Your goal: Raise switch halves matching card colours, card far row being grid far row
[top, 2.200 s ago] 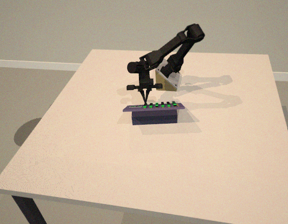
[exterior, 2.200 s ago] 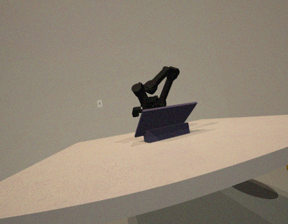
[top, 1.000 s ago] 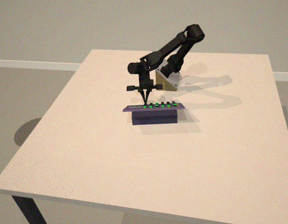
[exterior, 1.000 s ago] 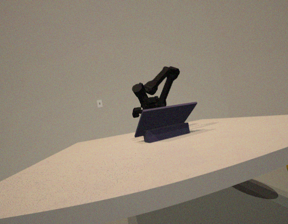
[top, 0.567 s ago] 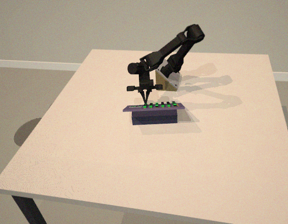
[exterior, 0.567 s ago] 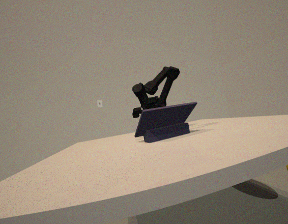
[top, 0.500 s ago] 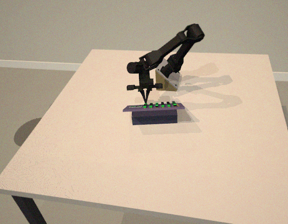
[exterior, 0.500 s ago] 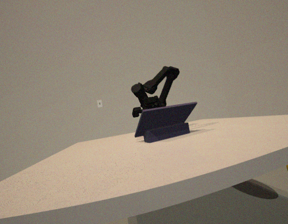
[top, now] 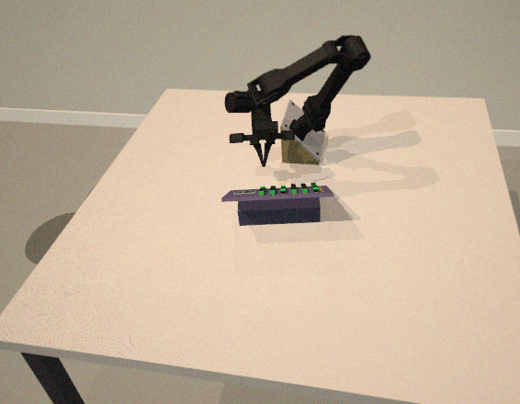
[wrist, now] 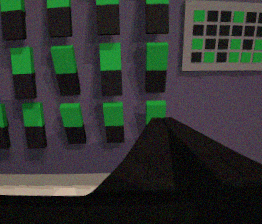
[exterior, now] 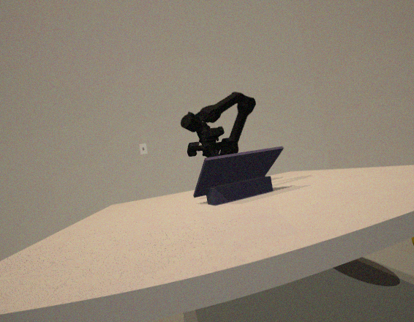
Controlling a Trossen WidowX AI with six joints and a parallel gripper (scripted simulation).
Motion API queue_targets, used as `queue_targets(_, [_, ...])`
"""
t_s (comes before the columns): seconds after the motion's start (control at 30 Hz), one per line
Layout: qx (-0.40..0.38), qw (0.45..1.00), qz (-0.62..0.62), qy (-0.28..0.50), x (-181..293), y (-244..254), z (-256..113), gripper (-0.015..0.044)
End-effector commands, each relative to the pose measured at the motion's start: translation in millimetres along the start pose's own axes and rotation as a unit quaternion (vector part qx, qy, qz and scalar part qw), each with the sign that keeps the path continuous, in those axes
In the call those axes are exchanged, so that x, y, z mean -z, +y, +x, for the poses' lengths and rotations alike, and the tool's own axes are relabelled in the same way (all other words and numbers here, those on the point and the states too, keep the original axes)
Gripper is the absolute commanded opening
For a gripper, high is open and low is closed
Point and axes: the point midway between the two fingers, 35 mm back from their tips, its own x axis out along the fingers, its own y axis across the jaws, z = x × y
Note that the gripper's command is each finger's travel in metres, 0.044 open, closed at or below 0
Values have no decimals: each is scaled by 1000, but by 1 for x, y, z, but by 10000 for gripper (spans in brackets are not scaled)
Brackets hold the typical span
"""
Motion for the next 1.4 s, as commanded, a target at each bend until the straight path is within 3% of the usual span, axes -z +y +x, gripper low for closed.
queue_targets(0.0, [0, 1000, -1, 2, 2, 28, -5, 0])
queue_targets(0.37, [-2, 1000, 1, 2, 39, 112, -2, 0])
queue_targets(0.53, [-2, 1000, 1, 2, 40, 113, -1, 0])
queue_targets(0.73, [-3, 1000, 1, -11, 41, 114, 32, 0])
queue_targets(1.37, [-4, 1000, 1, -12, 41, 115, 49, 0])
